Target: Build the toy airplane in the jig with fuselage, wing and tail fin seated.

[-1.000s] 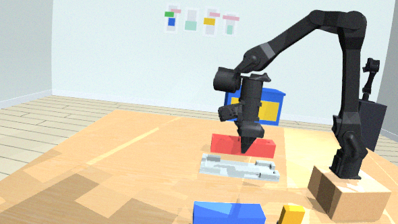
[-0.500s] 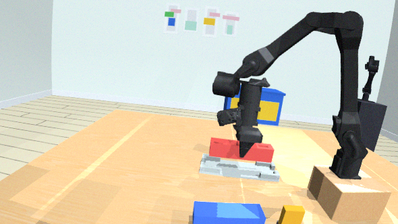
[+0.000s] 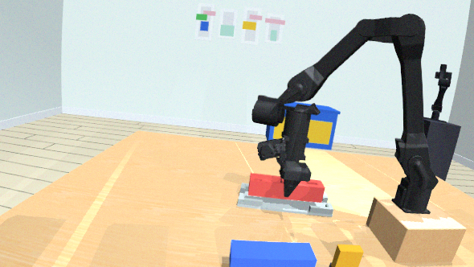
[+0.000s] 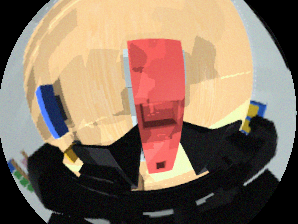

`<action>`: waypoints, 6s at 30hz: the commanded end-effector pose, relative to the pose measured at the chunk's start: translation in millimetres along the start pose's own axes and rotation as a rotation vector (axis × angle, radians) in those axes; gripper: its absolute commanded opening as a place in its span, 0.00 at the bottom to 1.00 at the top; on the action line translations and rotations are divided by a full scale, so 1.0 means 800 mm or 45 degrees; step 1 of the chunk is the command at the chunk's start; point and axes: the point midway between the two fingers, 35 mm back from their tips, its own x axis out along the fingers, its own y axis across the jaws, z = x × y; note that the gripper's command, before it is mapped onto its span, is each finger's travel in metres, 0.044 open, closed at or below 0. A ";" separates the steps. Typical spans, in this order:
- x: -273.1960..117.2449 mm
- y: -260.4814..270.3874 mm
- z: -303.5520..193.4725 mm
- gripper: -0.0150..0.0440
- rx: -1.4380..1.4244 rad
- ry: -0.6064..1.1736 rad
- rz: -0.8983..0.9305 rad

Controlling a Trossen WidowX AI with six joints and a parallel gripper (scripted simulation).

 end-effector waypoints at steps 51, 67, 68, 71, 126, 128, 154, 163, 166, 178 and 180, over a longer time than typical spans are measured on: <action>-0.131 -0.004 0.008 1.00 -0.018 0.004 0.005; -0.126 0.125 0.070 1.00 -0.191 -0.051 0.026; -0.126 0.144 0.074 1.00 -0.200 -0.053 0.033; -0.124 0.202 0.078 1.00 -0.210 -0.051 0.050; 0.005 0.320 0.061 1.00 -0.112 -0.001 0.033; 0.007 0.320 0.061 1.00 -0.112 -0.001 0.033; -0.004 0.321 0.062 0.25 -0.098 0.003 0.030; -0.034 0.323 0.066 0.25 -0.102 0.000 0.031; -0.045 0.323 0.067 0.25 -0.103 -0.001 0.032; -0.093 0.322 0.068 0.25 -0.107 -0.001 0.033; -0.101 0.321 0.068 0.25 -0.108 -0.001 0.033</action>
